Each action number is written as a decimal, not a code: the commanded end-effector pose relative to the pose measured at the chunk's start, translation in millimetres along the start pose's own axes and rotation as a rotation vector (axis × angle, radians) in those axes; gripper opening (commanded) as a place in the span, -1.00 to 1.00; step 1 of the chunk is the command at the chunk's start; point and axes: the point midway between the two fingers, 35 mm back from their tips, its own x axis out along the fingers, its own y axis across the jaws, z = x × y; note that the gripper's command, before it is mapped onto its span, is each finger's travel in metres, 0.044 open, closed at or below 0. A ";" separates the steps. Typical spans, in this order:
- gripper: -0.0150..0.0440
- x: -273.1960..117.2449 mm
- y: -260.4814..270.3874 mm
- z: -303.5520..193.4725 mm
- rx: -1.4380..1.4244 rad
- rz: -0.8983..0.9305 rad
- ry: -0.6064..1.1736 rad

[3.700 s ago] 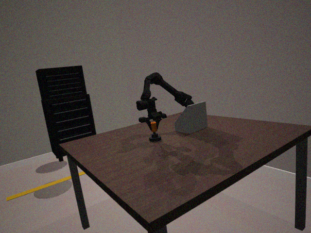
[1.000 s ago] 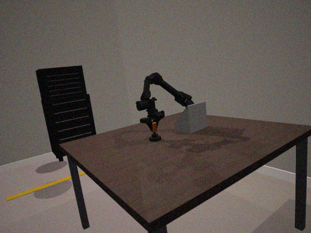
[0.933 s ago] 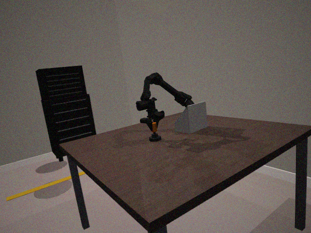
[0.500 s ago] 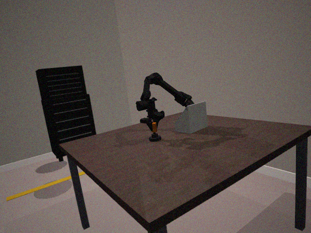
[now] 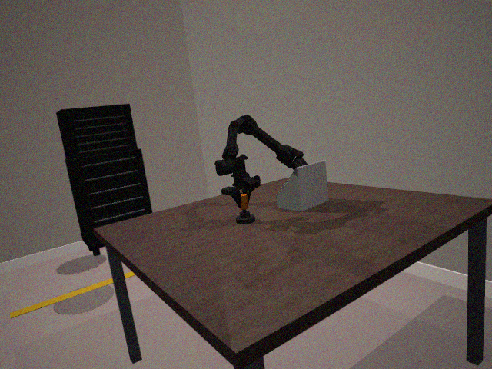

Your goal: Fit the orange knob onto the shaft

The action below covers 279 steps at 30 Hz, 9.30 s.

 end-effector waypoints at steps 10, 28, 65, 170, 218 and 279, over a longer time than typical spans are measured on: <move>-0.49 0.1 -0.7 -0.1 -0.002 -0.002 0.001; -0.49 -1.6 -0.5 -0.2 -0.054 -0.002 0.001; -0.49 0.9 -0.9 0.1 -0.070 -0.002 0.001; -0.49 0.7 -1.1 0.8 -0.159 -0.002 0.001; -0.49 0.7 -1.2 0.6 -0.263 -0.002 0.001; 1.00 -76.6 -0.8 1.1 -0.259 -0.002 -0.002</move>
